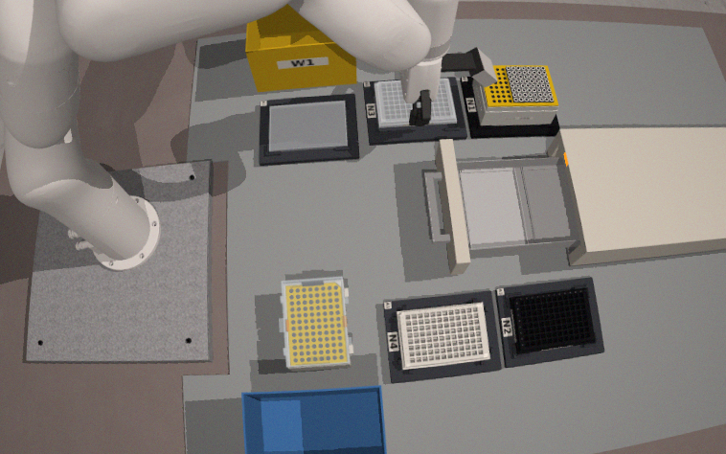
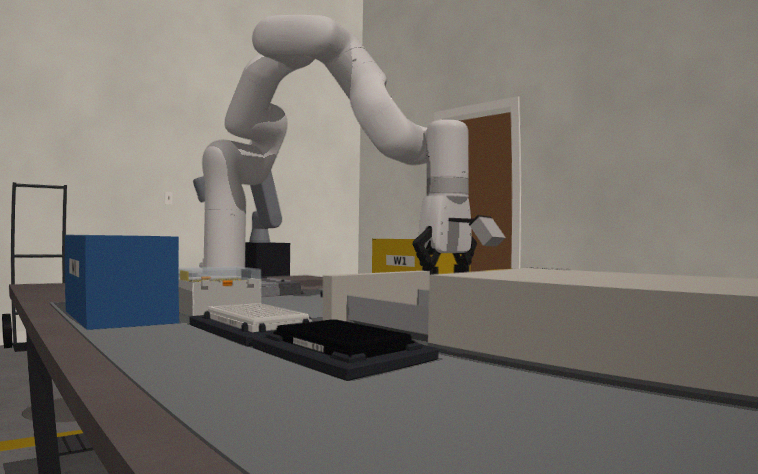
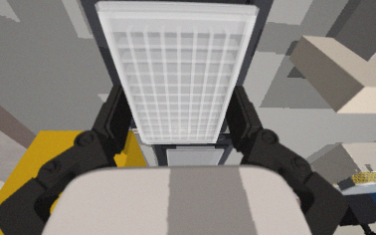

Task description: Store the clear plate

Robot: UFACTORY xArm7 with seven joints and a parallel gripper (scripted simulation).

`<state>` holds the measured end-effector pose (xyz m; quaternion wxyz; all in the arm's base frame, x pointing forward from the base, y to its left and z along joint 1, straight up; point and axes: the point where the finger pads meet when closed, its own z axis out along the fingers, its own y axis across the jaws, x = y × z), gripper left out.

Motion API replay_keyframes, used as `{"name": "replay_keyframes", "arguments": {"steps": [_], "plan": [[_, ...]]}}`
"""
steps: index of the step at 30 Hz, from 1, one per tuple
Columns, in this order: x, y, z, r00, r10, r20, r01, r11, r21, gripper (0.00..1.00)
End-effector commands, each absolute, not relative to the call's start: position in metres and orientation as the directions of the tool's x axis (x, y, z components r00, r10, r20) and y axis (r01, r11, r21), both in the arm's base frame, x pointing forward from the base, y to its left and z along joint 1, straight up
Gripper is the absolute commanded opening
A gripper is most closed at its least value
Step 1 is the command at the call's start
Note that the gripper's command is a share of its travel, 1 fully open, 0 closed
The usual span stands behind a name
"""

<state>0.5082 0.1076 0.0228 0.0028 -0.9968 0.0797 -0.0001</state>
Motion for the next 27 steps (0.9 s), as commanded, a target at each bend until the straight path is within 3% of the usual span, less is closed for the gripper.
{"name": "replay_keyframes", "arguments": {"steps": [1,27], "plan": [[0.51,0.108,0.027,0.987,-0.159,0.005,-0.159,-0.987,-0.007,0.0],[0.51,0.108,0.05,0.987,-0.159,0.005,-0.159,-0.987,-0.007,0.0]]}}
